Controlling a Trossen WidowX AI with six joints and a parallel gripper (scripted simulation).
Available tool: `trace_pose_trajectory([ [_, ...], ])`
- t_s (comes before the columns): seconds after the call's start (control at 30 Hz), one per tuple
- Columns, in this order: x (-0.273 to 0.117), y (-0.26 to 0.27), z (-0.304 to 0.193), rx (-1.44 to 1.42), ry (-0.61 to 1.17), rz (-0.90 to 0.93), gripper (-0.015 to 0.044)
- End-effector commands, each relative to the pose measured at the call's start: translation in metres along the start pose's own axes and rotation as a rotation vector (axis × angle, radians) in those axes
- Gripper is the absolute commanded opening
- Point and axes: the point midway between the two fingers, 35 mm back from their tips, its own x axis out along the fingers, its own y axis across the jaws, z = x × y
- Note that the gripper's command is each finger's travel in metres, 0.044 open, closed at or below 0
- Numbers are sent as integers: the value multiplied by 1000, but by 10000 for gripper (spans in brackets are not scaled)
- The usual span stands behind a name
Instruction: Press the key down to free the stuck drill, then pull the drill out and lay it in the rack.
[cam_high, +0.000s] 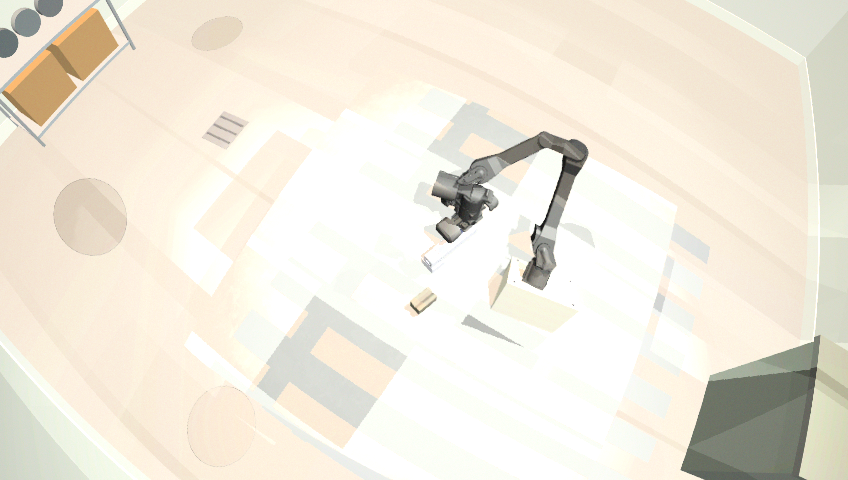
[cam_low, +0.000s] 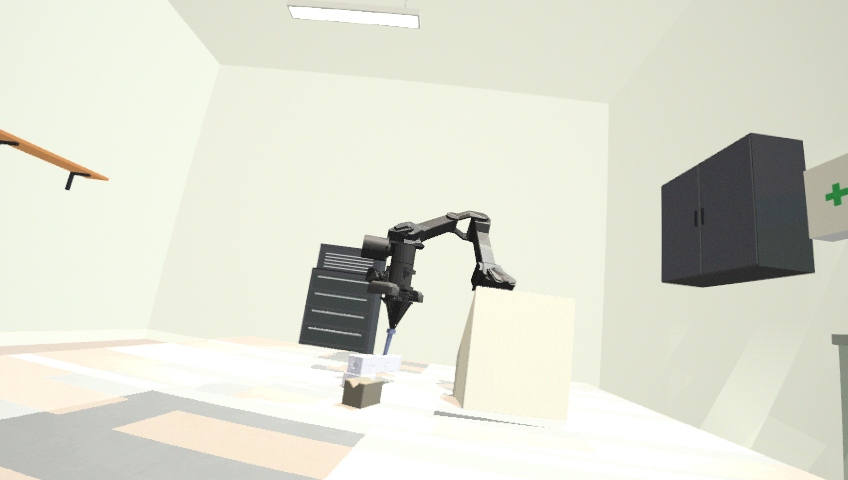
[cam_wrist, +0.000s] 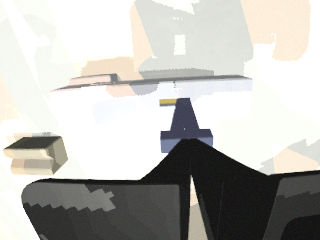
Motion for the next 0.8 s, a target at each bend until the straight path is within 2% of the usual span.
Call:
trace_pose_trajectory([
  [0.0, 2, -1, -4, -3, 7, -5, 0],
  [0.77, 11, 1, 5, -3, 6, -5, 0],
])
